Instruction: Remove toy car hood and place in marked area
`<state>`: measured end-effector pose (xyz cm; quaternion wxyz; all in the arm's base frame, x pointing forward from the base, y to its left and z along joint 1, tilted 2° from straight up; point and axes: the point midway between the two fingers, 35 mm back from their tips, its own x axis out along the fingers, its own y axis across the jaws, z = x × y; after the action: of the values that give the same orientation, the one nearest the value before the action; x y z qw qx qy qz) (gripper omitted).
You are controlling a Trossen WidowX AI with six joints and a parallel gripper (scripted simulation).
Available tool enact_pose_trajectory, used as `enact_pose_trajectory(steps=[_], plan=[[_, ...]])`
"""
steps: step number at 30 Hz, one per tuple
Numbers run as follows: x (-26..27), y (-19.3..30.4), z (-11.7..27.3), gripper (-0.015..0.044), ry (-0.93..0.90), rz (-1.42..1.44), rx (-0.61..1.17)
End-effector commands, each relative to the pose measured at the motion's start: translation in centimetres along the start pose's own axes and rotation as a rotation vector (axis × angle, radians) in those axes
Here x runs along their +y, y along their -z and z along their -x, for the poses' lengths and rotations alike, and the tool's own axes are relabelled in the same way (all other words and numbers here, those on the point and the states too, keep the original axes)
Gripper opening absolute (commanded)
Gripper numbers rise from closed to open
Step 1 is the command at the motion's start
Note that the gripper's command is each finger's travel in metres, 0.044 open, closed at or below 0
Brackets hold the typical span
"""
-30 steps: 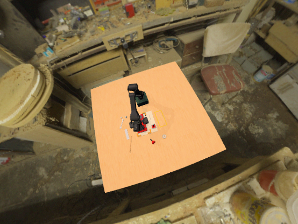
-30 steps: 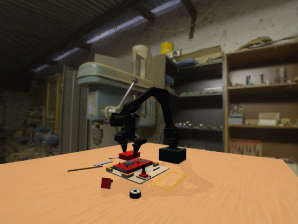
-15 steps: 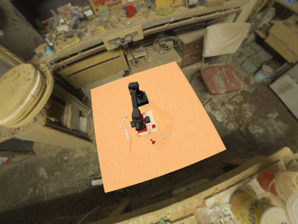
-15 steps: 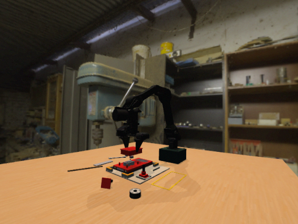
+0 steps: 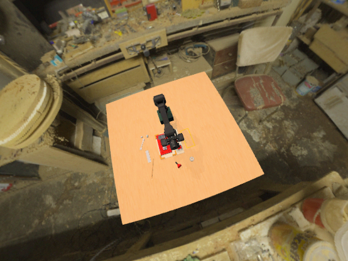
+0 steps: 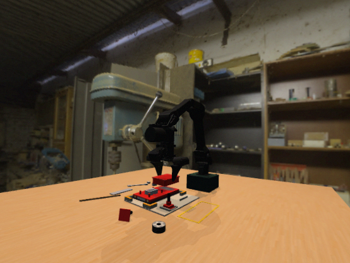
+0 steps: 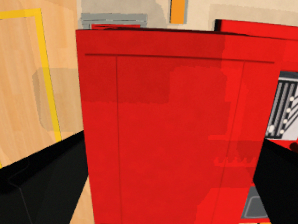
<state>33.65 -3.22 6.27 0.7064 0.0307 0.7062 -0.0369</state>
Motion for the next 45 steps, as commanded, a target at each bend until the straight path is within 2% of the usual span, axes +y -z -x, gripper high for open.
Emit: enact_pose_trajectory(steps=[1, 27, 45], plan=[[2.2, 0.2, 0.2, 0.0, -0.005, -0.004, -0.002], [14.1, 3.6, 0.8, 0.0, -0.019, -0.007, -0.001], [14.4, 3.6, -0.2, 0.0, -0.019, -0.008, -0.001]])
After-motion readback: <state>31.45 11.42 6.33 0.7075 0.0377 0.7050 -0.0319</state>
